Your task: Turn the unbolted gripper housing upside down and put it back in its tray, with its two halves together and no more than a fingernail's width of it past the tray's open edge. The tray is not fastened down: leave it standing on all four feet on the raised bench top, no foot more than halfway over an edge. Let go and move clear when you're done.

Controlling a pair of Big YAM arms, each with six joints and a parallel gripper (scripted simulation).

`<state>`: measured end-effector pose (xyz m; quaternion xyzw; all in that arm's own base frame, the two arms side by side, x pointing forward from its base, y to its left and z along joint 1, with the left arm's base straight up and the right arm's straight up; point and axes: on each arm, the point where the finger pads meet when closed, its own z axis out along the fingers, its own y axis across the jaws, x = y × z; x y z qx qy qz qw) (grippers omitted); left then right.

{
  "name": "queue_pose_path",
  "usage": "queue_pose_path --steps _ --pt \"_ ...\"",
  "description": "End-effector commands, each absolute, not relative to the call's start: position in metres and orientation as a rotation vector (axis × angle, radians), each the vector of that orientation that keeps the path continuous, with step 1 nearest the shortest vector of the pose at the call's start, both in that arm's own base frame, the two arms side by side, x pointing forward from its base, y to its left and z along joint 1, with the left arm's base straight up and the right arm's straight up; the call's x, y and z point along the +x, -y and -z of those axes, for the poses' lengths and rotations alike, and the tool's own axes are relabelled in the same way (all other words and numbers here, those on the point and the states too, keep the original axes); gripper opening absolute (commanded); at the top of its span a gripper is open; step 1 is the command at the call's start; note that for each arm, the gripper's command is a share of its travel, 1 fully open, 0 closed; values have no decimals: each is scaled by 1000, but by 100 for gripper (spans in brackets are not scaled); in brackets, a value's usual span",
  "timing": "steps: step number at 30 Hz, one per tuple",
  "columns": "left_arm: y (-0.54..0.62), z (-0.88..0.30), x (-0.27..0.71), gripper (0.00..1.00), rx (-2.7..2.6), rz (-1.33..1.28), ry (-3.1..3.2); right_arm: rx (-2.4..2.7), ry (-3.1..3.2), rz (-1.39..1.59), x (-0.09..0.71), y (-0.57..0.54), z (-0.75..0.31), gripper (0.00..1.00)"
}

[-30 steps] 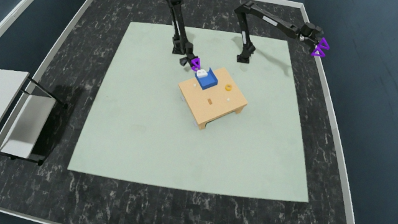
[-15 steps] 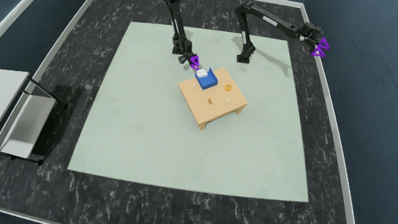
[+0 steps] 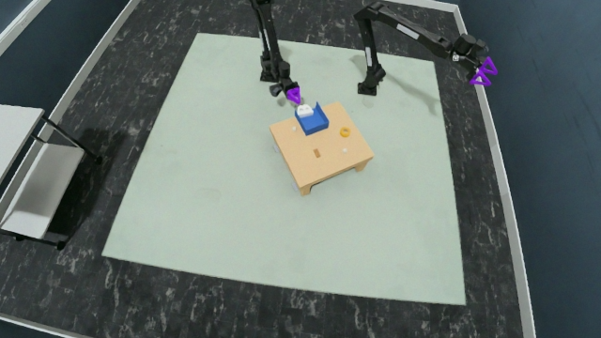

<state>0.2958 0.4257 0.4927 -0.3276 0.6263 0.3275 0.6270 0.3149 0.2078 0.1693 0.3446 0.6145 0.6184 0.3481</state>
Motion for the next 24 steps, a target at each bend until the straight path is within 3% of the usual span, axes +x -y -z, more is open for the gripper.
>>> queue_pose_path --steps 1,24 --pt "-431 -537 292 100 -723 -789 -1374 844 -1520 -1653 330 -218 -199 14" --pt "-431 -537 292 100 -723 -789 -1374 854 -1539 -1648 336 -223 -192 14"
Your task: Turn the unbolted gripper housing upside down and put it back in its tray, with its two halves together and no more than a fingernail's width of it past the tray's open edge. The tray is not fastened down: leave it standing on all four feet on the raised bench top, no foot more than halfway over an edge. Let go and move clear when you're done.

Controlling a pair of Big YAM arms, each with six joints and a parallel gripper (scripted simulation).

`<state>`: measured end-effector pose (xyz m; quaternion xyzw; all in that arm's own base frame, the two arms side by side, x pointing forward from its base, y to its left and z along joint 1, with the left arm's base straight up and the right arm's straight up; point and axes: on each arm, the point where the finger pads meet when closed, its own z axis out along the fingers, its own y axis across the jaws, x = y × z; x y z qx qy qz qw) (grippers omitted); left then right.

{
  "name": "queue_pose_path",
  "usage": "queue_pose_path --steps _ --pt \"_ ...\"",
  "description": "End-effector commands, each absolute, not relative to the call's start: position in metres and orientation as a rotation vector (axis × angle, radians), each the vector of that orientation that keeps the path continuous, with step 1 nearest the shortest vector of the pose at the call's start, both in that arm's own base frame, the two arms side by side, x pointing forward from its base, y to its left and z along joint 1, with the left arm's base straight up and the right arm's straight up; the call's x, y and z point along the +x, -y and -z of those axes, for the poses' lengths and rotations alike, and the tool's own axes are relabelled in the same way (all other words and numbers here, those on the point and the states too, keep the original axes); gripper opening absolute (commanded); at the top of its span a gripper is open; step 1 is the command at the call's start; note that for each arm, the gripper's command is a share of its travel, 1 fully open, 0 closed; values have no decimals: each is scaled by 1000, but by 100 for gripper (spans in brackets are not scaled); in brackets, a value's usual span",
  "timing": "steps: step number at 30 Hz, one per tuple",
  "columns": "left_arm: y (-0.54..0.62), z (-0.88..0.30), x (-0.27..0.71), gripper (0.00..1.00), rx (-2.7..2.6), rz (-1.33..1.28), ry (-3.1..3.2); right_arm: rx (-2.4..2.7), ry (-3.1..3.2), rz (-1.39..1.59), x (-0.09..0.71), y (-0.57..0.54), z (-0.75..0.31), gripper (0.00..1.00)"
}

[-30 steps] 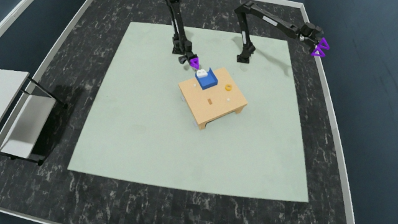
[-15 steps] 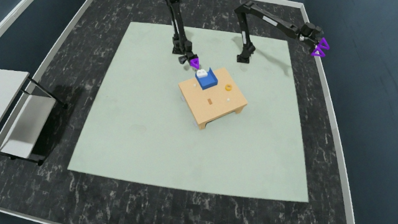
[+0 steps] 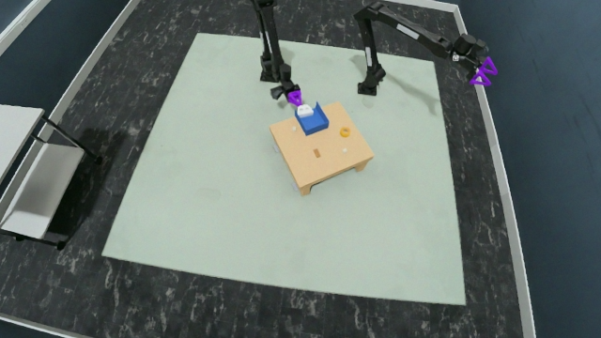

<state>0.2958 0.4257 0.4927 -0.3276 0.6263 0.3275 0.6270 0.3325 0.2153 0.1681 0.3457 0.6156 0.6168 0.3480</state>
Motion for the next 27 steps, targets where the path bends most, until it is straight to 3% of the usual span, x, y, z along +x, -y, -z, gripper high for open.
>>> queue_pose_path --steps 1,27 --pt "-431 -537 292 100 -723 -789 -1374 861 -1554 -1637 335 -223 -188 14" --pt "-431 -537 292 100 -723 -789 -1374 851 -1516 -1650 360 -231 -198 14"
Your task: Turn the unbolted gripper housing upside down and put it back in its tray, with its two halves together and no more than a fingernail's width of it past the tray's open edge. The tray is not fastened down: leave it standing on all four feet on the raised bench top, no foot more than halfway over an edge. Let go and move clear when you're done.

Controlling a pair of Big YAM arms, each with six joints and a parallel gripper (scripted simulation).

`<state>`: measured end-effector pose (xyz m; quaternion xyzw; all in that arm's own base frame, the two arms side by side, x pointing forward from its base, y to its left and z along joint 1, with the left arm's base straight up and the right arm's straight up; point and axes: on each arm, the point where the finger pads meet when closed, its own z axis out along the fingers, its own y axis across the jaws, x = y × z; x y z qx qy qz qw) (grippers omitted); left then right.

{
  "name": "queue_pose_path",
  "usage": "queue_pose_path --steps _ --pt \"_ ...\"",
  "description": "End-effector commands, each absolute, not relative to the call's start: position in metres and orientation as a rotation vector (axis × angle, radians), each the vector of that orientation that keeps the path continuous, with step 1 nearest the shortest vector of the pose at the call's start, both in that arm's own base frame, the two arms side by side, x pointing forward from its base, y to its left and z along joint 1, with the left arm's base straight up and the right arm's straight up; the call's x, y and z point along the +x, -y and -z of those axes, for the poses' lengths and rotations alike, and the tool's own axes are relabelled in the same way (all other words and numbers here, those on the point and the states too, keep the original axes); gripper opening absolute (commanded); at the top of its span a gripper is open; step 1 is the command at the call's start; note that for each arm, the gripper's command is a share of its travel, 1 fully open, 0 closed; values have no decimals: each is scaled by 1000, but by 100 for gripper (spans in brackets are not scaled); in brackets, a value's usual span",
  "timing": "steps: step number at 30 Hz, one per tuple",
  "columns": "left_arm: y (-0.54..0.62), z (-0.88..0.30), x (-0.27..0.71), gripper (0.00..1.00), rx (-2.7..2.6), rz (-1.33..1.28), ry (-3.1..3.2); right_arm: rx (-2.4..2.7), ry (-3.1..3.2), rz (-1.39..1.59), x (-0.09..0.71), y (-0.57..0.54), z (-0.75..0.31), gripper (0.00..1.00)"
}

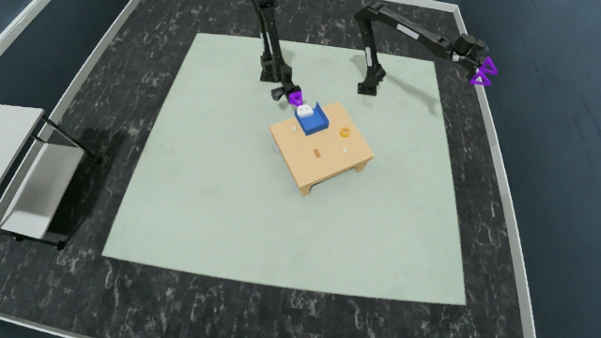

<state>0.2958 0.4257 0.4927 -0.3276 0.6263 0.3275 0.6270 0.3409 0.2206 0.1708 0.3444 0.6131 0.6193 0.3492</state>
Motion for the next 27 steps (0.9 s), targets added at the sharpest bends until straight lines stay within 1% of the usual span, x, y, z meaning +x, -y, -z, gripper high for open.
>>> queue_pose_path --steps 1,27 --pt "-431 -537 292 100 -723 -789 -1374 853 -1516 -1649 361 -230 -197 14" --pt "-431 -537 292 100 -723 -789 -1374 857 -1521 -1652 373 -239 -196 14"
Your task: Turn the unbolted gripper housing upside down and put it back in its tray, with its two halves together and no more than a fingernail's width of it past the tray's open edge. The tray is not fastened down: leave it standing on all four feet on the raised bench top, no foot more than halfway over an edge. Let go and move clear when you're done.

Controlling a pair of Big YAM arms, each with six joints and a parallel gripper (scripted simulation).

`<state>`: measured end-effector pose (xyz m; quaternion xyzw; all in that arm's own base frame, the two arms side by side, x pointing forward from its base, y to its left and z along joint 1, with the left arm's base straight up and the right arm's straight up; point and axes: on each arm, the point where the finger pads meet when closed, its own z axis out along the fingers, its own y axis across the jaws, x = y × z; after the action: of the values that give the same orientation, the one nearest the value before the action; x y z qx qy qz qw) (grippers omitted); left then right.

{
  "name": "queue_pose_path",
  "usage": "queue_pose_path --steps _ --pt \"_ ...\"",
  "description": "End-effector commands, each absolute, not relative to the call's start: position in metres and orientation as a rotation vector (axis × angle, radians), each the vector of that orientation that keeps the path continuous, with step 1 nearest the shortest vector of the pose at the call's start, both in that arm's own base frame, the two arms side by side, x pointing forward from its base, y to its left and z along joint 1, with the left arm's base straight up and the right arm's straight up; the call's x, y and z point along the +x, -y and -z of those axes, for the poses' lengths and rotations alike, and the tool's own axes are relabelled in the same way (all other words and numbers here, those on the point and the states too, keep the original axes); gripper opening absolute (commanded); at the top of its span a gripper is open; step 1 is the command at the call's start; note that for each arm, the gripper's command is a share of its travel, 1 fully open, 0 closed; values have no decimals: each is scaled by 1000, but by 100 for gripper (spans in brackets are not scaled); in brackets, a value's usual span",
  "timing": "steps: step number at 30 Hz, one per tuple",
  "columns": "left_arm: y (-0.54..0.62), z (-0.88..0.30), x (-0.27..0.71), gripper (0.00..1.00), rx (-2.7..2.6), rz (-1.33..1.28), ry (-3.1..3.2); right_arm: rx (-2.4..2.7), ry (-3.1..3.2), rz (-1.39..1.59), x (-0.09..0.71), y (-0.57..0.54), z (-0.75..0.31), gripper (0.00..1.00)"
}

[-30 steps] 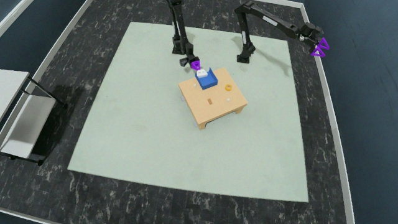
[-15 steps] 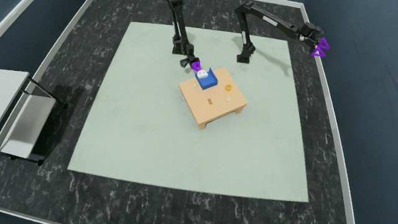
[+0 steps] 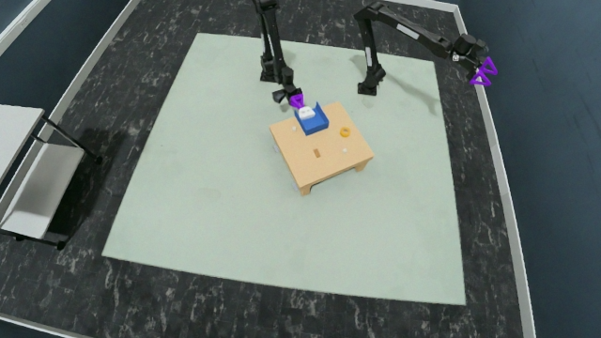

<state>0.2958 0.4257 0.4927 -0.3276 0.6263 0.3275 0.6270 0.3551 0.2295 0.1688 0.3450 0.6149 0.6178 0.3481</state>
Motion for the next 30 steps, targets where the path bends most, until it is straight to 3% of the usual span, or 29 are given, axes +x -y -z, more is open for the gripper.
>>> queue_pose_path --steps 1,24,30 --pt "-431 -537 292 100 -723 -789 -1374 855 -1522 -1653 371 -239 -196 14" --pt "-431 -537 292 100 -723 -789 -1374 880 -1585 -1615 323 -214 -175 14" --pt "-431 -537 292 100 -723 -789 -1374 863 -1549 -1639 344 -227 -192 14"
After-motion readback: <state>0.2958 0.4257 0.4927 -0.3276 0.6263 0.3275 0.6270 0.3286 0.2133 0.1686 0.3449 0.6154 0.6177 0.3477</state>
